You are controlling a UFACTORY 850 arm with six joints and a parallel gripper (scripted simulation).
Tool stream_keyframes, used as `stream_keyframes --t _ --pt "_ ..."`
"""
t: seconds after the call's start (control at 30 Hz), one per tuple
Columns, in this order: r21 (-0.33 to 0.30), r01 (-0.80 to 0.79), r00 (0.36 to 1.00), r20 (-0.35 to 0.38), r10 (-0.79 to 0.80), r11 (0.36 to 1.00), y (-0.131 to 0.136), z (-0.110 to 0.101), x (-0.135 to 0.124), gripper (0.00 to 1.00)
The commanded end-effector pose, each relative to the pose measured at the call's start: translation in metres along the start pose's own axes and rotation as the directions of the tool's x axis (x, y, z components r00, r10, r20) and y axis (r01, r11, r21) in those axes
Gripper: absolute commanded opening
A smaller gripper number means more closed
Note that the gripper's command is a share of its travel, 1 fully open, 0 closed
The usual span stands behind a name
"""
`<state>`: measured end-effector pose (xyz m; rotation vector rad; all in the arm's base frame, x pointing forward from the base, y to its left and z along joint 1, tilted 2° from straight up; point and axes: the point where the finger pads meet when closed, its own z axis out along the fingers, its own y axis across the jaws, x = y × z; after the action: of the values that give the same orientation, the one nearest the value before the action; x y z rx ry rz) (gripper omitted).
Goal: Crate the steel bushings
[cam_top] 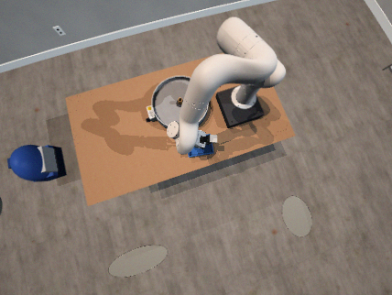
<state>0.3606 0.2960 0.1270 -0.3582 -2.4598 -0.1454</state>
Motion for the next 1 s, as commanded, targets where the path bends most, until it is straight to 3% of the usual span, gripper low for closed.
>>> stream_keyframes --t 0.0,0.5,0.9,0.97 --pt "-0.001 0.001 1.0 0.001 -0.001 1.0 0.001 -0.001 0.0 0.0" --pt "-0.001 0.001 1.0 0.001 -0.001 1.0 0.001 0.003 -0.003 0.0" --pt "-0.001 0.001 1.0 0.001 -0.001 1.0 0.002 0.049 -0.042 0.0" --pt "-0.001 0.001 1.0 0.001 -0.001 1.0 0.002 0.049 -0.042 0.0"
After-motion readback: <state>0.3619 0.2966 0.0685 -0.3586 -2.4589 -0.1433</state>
